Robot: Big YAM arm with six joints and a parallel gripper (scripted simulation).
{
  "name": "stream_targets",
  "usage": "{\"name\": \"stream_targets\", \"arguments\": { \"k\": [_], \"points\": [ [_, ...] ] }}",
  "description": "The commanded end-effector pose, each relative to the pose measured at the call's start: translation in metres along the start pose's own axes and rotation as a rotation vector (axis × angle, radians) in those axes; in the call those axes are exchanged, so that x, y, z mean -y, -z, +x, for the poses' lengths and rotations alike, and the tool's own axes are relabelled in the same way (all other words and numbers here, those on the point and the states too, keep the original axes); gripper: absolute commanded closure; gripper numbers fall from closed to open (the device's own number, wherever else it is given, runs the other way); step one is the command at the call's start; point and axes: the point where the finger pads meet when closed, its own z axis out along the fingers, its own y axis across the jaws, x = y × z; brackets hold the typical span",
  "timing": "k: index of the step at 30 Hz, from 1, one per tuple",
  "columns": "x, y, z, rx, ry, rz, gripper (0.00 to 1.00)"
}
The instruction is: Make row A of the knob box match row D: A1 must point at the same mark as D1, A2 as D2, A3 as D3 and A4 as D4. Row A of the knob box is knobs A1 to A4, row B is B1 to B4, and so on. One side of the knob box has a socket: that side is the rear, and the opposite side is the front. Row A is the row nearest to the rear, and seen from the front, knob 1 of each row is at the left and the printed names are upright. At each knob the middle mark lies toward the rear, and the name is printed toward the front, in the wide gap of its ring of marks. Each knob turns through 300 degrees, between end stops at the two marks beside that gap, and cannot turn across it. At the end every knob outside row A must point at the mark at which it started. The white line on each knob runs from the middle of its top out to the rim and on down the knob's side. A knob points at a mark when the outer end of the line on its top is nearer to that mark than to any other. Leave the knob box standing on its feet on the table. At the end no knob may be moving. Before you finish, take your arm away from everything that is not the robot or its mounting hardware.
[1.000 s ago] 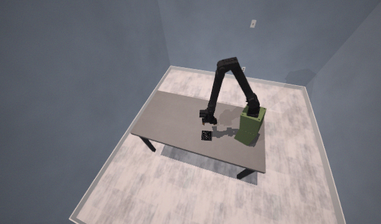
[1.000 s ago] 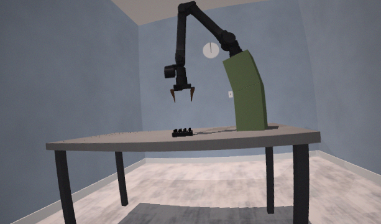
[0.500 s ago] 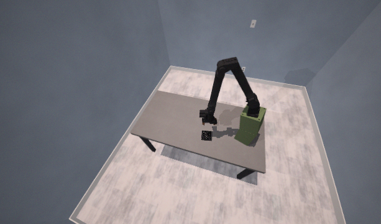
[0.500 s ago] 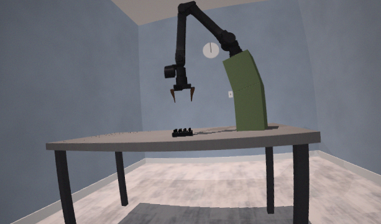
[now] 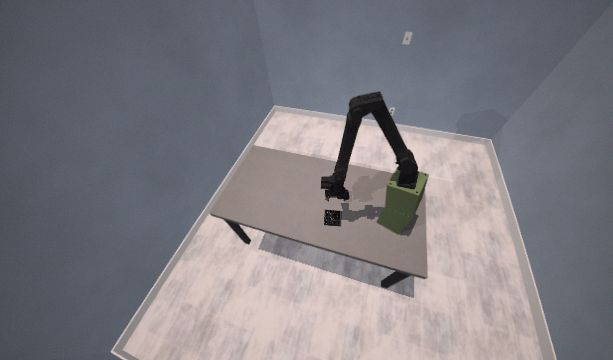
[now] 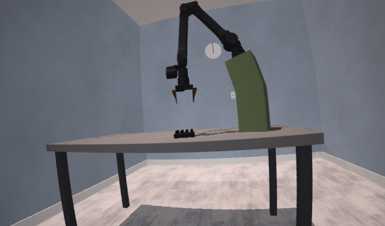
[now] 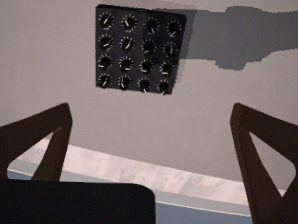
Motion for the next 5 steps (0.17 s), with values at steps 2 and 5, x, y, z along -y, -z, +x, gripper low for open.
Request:
{"name": "stream_targets", "arguments": {
  "k": [2, 5],
  "points": [
    [-0.0041, 0.0009, -0.001, 0.004, -0.015, -0.009, 0.0],
    [-0.0041, 0.0009, -0.001, 0.004, -0.015, -0.009, 0.0]
  ]
}}
